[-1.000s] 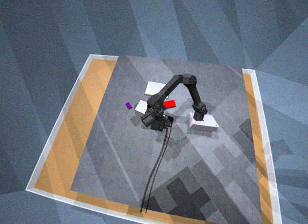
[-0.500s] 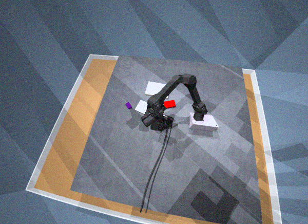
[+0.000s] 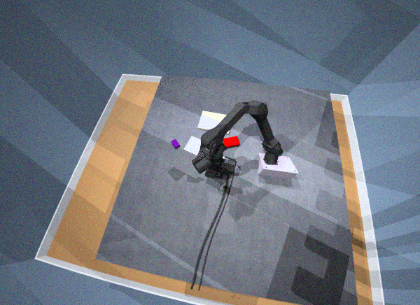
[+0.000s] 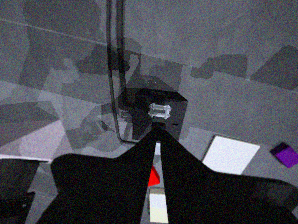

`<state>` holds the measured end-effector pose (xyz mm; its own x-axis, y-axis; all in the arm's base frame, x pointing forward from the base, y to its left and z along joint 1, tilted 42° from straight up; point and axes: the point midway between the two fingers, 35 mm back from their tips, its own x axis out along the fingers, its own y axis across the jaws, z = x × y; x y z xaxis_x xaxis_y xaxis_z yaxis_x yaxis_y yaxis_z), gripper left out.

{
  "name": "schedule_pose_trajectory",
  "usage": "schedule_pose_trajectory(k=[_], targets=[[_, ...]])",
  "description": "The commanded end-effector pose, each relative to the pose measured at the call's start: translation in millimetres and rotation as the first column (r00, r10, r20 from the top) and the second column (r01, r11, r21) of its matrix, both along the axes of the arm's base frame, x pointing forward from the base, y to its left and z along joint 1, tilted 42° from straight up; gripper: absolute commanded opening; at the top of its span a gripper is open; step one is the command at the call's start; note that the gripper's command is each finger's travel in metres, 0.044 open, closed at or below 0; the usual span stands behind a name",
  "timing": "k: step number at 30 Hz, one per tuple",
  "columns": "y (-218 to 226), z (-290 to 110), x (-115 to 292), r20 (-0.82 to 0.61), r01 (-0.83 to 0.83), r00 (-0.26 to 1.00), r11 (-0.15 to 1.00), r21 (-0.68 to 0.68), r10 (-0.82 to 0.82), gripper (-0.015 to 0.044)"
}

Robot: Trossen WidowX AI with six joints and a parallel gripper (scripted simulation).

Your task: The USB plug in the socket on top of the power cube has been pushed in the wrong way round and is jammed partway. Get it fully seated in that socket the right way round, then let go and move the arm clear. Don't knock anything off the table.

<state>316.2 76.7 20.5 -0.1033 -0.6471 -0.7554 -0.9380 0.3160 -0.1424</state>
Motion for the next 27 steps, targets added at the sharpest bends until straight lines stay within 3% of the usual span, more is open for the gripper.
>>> schedule_pose_trajectory(k=[1,27], targets=[[-0.5,-1.2,0.3,0.003,0.004,1.000,1.000,-0.001,-0.004,0.0000],[-0.9,-5.1,1.2,0.007,0.008,1.000,1.000,-0.002,-0.008,0.0000]])
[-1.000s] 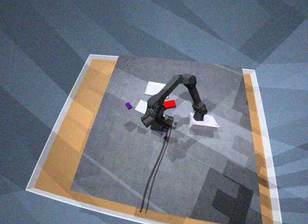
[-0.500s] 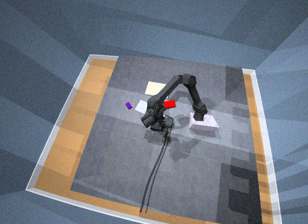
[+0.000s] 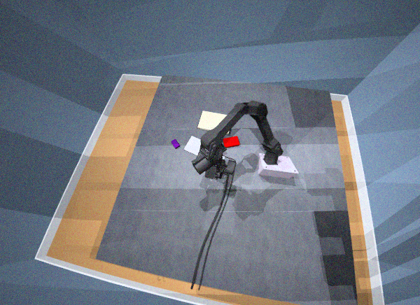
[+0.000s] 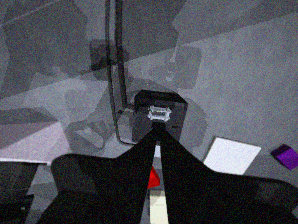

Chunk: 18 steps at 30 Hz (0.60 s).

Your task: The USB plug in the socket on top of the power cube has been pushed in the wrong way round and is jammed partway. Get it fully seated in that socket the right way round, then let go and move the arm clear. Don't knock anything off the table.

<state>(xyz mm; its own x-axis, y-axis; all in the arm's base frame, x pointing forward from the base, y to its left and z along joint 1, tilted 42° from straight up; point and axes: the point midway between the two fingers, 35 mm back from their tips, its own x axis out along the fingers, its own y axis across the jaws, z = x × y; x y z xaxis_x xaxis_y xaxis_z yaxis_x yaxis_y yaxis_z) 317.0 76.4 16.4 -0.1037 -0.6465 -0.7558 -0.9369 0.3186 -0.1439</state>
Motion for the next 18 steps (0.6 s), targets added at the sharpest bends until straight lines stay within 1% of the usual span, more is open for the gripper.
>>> schedule_pose_trajectory(k=[1,18], targets=[[-0.6,-1.1,0.4,0.006,0.006,1.000,1.000,-0.002,-0.006,0.0000],[-0.9,-3.7,1.0,0.008,0.009,1.000,1.000,-0.002,-0.009,0.0000]])
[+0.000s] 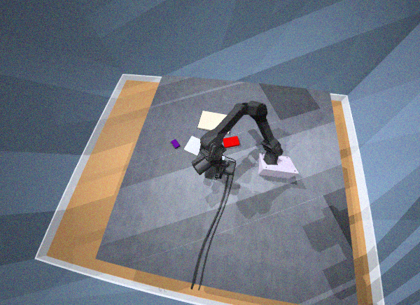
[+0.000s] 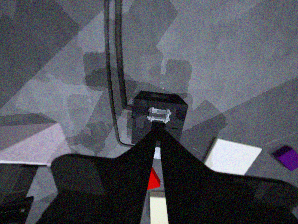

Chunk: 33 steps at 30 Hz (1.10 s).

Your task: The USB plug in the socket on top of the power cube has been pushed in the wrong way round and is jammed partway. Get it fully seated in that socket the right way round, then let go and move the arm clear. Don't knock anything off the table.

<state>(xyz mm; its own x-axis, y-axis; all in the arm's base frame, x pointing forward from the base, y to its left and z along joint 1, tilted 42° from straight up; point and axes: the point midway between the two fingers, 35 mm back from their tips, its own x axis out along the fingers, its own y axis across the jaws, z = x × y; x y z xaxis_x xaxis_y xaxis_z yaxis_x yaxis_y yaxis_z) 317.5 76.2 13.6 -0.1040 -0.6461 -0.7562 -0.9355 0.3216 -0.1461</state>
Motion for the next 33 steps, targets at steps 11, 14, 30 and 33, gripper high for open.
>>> schedule_pose_trajectory(k=[11,14,30,33], targets=[[-0.8,-2.6,0.8,0.007,0.007,1.000,1.000,-0.003,-0.007,0.0000],[-0.9,-3.0,0.9,0.008,0.008,1.000,1.000,-0.003,-0.008,0.0000],[-1.1,-5.4,1.4,0.010,0.010,1.000,1.000,-0.003,-0.010,0.0000],[-1.1,-5.9,1.5,0.010,0.011,1.000,1.000,-0.003,-0.011,0.0000]])
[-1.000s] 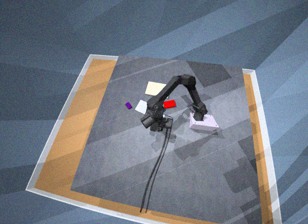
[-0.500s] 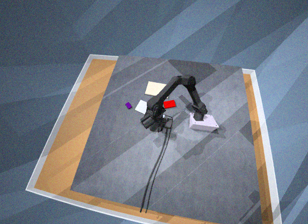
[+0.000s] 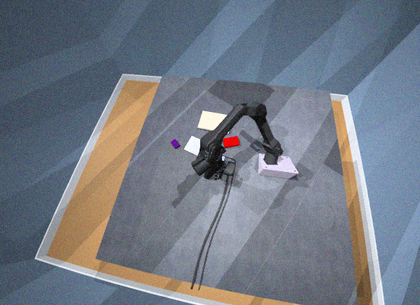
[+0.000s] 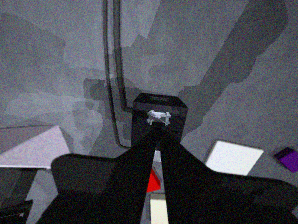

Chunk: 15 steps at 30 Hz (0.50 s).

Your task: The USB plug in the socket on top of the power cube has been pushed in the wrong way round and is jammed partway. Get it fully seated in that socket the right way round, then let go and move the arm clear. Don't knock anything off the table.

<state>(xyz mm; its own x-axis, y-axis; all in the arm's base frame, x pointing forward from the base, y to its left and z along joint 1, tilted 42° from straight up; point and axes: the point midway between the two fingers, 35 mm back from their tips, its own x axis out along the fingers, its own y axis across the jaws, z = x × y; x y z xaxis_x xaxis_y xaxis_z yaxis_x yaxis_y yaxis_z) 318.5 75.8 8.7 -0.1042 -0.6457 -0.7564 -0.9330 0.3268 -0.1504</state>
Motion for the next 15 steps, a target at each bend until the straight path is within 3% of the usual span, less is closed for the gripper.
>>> schedule_pose_trajectory(k=[1,15], targets=[[-0.7,-1.1,0.5,0.006,0.005,1.000,1.000,-0.003,-0.005,0.0000],[-1.3,-2.8,0.7,0.007,0.007,1.000,1.000,-0.003,-0.007,0.0000]])
